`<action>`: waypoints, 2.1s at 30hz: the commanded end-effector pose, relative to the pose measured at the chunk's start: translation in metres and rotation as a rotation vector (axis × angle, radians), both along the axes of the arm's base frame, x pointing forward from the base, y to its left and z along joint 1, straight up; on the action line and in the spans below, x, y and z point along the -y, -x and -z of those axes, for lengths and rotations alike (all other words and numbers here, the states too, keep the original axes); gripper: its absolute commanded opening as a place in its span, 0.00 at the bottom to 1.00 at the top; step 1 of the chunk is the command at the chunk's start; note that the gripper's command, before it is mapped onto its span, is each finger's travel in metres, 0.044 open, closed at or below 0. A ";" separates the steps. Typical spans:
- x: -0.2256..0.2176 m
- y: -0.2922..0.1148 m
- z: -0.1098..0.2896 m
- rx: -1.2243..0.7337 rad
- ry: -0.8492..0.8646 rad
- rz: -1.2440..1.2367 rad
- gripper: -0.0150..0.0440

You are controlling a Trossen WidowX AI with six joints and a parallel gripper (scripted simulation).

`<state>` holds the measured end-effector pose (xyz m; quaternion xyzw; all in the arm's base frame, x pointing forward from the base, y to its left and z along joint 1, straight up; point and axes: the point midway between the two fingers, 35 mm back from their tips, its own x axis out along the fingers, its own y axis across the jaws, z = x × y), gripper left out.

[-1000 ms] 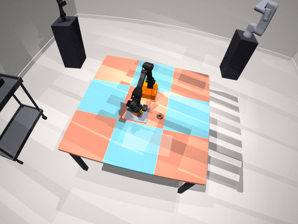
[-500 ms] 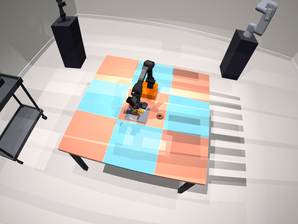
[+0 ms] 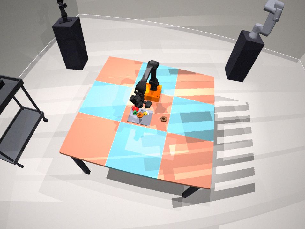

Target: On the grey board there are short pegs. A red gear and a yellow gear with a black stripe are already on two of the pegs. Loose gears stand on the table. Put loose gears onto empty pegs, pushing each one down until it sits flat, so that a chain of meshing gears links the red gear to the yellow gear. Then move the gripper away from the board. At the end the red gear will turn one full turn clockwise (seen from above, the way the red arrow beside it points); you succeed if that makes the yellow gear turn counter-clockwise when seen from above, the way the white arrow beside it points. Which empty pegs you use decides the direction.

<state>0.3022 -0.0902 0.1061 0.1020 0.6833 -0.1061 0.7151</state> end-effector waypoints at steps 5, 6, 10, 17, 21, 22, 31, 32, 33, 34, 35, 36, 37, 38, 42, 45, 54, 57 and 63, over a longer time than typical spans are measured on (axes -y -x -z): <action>0.000 0.000 -0.001 -0.001 0.000 -0.003 1.00; 0.000 0.000 -0.001 -0.001 0.000 -0.003 1.00; 0.000 0.000 -0.001 -0.001 0.000 -0.003 1.00; 0.000 0.000 -0.001 -0.001 0.000 -0.003 1.00; 0.000 0.000 -0.001 -0.001 0.000 -0.003 1.00; 0.000 0.000 -0.001 -0.001 0.000 -0.003 1.00; 0.000 0.000 -0.001 -0.001 0.000 -0.003 1.00; 0.000 0.000 -0.001 -0.001 0.000 -0.003 1.00; 0.000 0.000 -0.001 -0.001 0.000 -0.003 1.00; 0.000 0.000 -0.001 -0.001 0.000 -0.003 1.00; 0.000 0.000 -0.001 -0.001 0.000 -0.003 1.00; 0.000 0.000 -0.001 -0.001 0.000 -0.003 1.00; 0.000 0.000 -0.001 -0.001 0.000 -0.003 1.00; -0.002 0.000 -0.001 -0.001 -0.001 -0.003 1.00; -0.052 -0.011 -0.007 0.000 -0.006 -0.003 1.00; -0.098 -0.013 -0.012 0.000 -0.011 -0.003 1.00; -0.231 0.021 -0.028 -0.004 -0.025 -0.003 1.00; -0.270 0.045 -0.034 -0.006 -0.029 -0.003 1.00; -0.310 0.079 -0.040 -0.009 -0.034 -0.003 1.00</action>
